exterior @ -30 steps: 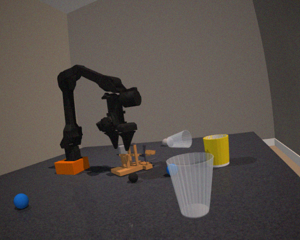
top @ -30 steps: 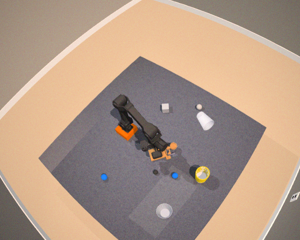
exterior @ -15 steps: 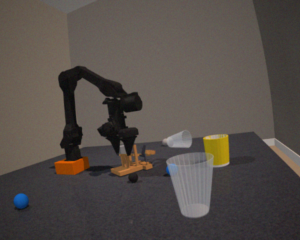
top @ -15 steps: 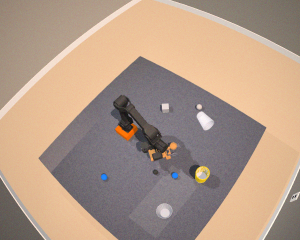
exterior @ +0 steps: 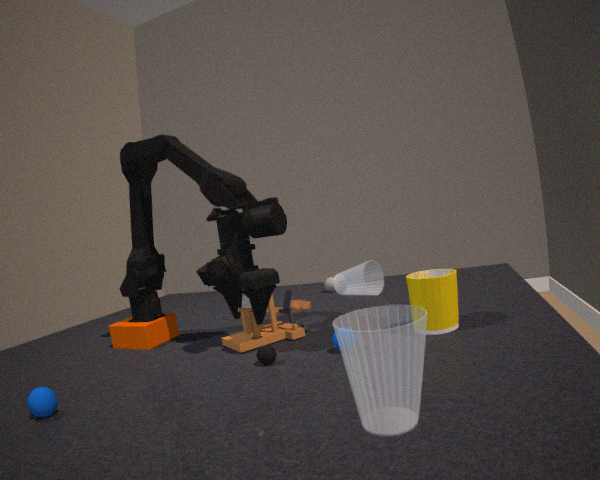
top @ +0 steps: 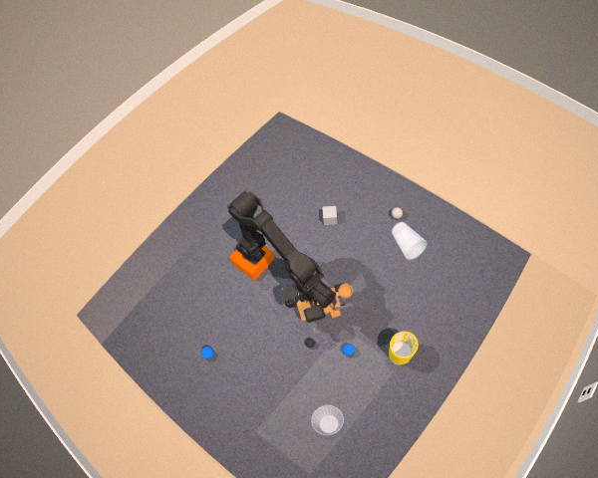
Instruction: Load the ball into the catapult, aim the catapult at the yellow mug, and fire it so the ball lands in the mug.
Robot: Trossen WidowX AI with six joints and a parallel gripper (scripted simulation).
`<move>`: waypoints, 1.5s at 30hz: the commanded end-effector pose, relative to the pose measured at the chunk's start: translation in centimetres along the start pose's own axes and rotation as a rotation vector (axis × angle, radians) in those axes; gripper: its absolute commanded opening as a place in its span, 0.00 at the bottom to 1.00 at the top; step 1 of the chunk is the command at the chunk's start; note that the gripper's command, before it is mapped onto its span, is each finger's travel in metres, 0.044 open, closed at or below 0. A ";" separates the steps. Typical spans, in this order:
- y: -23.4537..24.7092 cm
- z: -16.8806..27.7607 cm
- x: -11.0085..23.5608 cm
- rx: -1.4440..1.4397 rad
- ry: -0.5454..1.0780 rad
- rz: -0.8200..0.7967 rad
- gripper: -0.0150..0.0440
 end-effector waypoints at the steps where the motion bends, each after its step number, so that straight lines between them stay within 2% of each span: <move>1: -0.2 -0.1 -1.0 -0.006 -0.004 0.011 1.00; 11: -0.3 -0.2 -1.7 -0.006 -0.004 0.011 1.00; 22: -0.1 -0.1 -1.4 0.000 -0.003 0.003 0.51; 28: -0.1 -0.1 -1.4 0.000 -0.003 0.003 0.44; 30: -0.1 0.0 -0.3 0.000 -0.003 0.004 0.35; 32: -0.1 0.0 2.5 0.000 -0.003 0.007 0.26; 34: -0.1 -0.1 3.6 0.000 -0.003 0.008 0.25; 38: -0.1 -0.1 3.6 0.006 -0.003 0.008 0.25; 45: 0.0 0.5 3.5 0.225 -0.002 0.009 0.25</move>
Point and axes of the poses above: the point midway between the two fingers, 35 mm back from their tips, its own x axis back along the fingers, its own y axis across the jaws, z = x × y, the point moved 6 cm from there along x, back along the fingers, and after that the axes turned 8 degrees about -x, right-handed, at the moved point
